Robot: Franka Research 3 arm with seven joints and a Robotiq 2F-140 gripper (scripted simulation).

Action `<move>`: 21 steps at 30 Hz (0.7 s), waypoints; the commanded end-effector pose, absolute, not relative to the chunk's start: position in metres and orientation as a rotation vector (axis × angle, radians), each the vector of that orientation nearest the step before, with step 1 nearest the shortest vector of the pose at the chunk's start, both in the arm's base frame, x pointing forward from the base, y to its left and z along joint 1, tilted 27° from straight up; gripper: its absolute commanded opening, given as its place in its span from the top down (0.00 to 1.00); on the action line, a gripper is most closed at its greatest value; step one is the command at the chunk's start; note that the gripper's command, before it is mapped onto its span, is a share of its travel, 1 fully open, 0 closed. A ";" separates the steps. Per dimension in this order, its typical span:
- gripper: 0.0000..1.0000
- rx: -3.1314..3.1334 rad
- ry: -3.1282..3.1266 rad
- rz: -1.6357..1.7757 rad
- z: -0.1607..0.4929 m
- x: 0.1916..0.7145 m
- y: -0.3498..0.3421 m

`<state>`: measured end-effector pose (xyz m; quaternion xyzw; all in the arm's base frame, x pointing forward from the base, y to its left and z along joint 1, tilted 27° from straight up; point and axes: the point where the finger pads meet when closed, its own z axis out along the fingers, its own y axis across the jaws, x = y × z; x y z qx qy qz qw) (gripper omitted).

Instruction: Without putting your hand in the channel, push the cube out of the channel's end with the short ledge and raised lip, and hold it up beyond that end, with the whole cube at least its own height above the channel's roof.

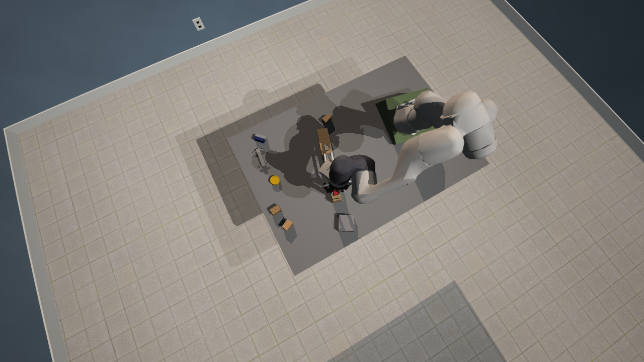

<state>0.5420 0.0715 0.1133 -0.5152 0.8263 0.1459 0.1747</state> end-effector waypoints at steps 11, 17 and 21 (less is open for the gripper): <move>1.00 -1.478 2.325 0.413 0.114 0.542 0.072; 1.00 -1.478 2.325 0.413 0.114 0.542 0.072; 1.00 -1.478 2.325 0.413 0.114 0.542 0.072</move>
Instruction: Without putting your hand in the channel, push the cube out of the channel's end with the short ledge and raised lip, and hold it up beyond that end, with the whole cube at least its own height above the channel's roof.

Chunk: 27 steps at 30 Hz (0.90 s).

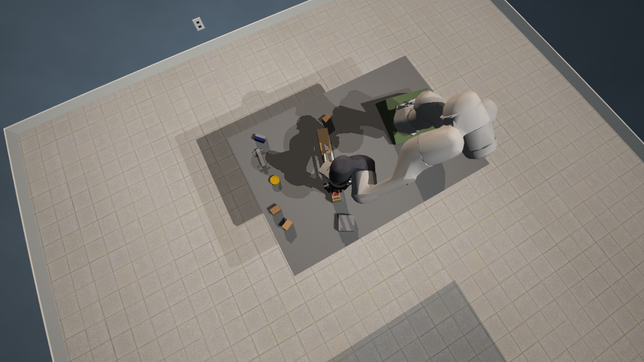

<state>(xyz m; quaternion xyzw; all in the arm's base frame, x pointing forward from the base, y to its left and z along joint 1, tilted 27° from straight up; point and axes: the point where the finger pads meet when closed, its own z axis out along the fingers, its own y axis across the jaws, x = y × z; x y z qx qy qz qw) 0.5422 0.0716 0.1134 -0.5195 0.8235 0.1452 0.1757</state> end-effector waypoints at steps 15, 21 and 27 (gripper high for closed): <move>1.00 -1.478 2.325 0.413 0.114 0.542 0.072; 1.00 -1.478 2.325 0.413 0.123 0.541 0.068; 1.00 -1.478 2.325 0.413 0.144 0.538 0.058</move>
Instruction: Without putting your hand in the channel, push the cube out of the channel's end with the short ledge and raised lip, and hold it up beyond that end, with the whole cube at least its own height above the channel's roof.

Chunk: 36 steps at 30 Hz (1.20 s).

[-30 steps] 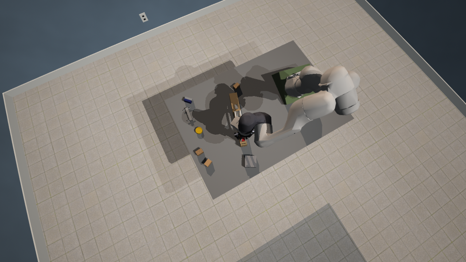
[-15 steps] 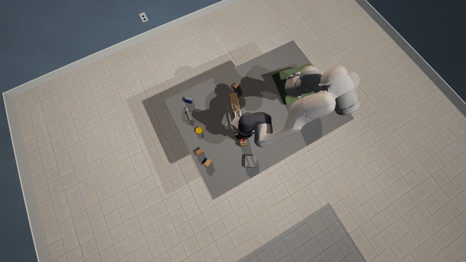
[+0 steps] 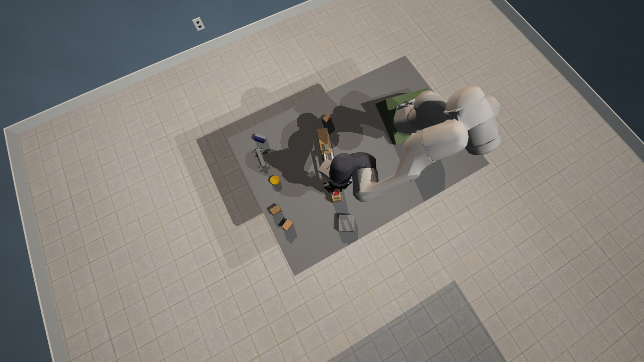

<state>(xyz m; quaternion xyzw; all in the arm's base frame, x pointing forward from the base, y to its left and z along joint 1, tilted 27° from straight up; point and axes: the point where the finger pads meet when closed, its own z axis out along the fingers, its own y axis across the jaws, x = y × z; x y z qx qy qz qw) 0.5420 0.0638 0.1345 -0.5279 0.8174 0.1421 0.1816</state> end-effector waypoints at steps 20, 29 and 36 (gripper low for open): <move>1.00 -1.478 2.325 0.413 0.186 0.531 0.038; 1.00 -1.478 2.325 0.413 0.186 0.531 0.038; 1.00 -1.478 2.325 0.413 0.186 0.531 0.038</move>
